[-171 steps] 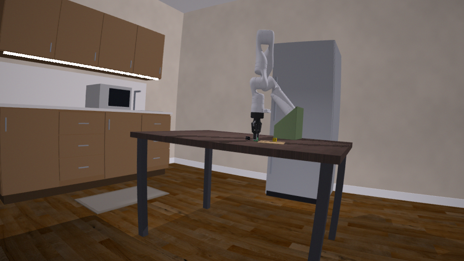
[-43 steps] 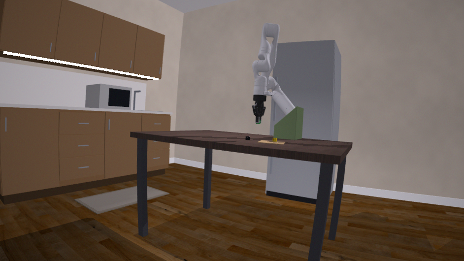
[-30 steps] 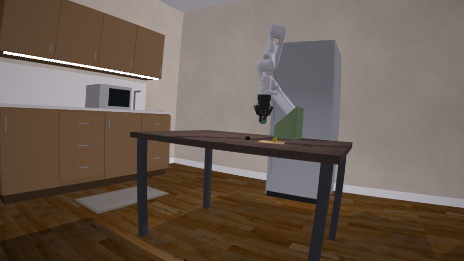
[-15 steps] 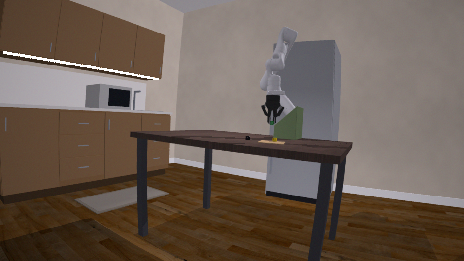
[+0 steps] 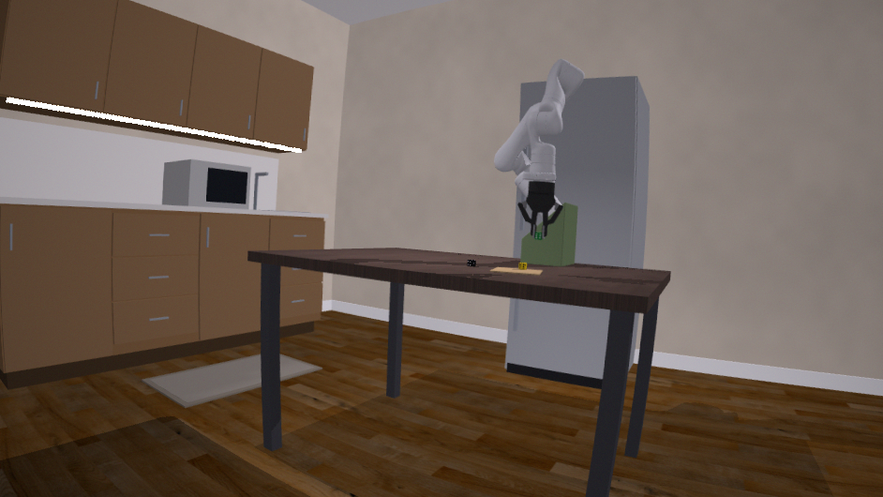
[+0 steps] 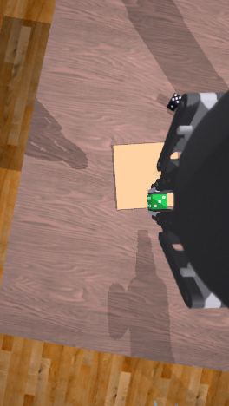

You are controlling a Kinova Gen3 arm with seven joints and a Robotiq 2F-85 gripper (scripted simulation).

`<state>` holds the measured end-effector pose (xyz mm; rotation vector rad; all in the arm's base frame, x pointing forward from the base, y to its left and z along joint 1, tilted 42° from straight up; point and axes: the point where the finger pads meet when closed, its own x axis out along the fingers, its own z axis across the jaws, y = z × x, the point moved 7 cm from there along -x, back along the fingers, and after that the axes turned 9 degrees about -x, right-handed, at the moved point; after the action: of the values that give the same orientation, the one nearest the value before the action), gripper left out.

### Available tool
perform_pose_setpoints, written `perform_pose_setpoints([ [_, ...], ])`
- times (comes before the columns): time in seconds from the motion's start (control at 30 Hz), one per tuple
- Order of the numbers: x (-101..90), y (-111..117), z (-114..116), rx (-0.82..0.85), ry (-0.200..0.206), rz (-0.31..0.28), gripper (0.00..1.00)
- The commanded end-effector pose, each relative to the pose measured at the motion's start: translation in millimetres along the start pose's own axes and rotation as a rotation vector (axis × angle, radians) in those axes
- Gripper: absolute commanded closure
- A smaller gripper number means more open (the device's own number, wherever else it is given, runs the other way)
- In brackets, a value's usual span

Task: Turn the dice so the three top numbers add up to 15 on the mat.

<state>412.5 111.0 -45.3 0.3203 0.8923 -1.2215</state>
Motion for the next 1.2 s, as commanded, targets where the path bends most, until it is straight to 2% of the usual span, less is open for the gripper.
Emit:
perform_pose_setpoints([
  [0.0, 2.5, 3.8, -14.4, 0.037, -0.017, 0.004, 0.85],
  [0.13, 3.8, 7.8, -30.4, 0.137, -0.010, 0.010, 0.85],
  [0.6, 6.9, 14.2, -61.6, 0.321, 0.006, 0.020, 0.85],
  [1.17, 7.7, 15.3, -68.6, 0.360, 0.010, 0.021, 0.85],
])
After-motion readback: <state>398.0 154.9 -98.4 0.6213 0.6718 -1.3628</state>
